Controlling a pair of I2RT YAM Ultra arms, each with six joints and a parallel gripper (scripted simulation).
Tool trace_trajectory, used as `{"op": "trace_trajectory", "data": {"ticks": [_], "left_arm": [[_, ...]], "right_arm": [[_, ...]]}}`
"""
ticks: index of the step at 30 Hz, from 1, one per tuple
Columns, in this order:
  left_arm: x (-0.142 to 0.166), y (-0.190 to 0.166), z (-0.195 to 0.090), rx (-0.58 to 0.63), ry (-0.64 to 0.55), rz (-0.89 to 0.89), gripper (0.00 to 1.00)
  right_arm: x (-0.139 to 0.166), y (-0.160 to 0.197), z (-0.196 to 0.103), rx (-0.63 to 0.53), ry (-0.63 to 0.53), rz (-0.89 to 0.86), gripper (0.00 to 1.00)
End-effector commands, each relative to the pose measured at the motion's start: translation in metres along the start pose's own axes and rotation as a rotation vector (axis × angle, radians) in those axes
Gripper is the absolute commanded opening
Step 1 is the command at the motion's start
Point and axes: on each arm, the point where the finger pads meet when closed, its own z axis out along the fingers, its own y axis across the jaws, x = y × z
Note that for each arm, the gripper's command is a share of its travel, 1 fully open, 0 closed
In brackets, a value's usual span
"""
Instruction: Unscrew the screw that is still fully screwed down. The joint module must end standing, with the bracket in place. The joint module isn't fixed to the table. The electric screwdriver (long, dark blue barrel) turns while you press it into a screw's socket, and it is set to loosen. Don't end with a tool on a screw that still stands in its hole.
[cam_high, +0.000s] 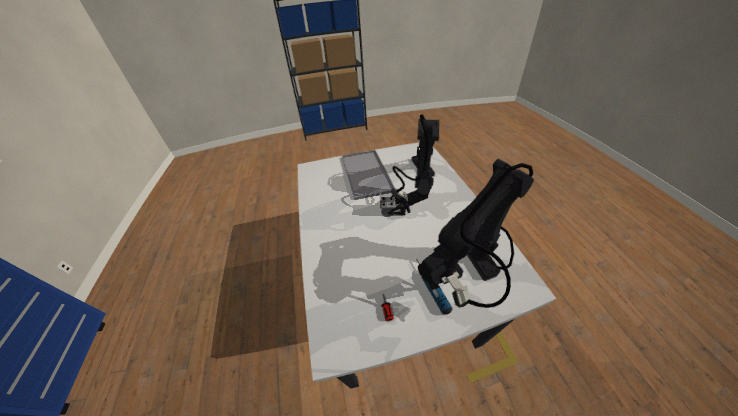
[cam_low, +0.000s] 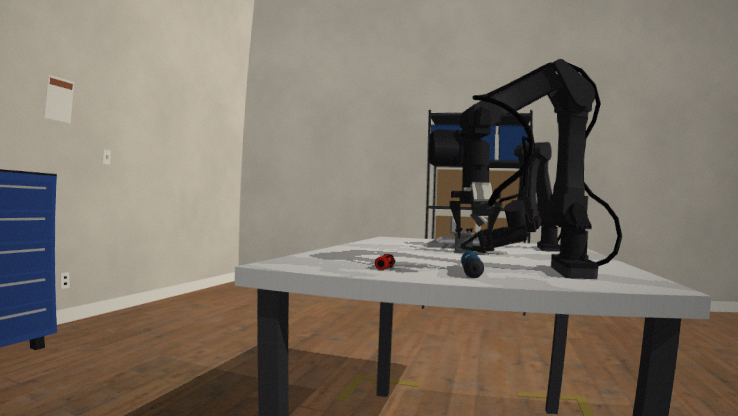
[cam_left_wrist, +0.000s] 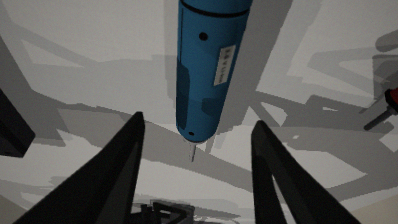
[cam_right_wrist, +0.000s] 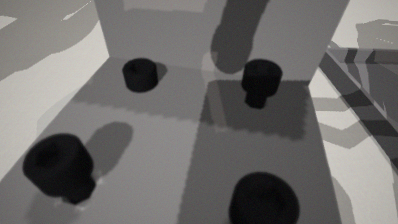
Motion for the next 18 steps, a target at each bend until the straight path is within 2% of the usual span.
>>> {"op": "trace_trajectory", "data": {"ticks": [1, 18], "left_arm": [[-0.0022, -0.0057, -0.0080, 0.012, -0.026, 0.002, 0.65], [-0.0022, -0.0057, -0.0080, 0.012, -0.026, 0.002, 0.65]], "right_arm": [[-0.0043, 0.0006, -0.0002, 0.002, -0.008, 0.011, 0.60], [-0.0043, 0.0006, -0.0002, 0.002, -0.008, 0.011, 0.59]]}}
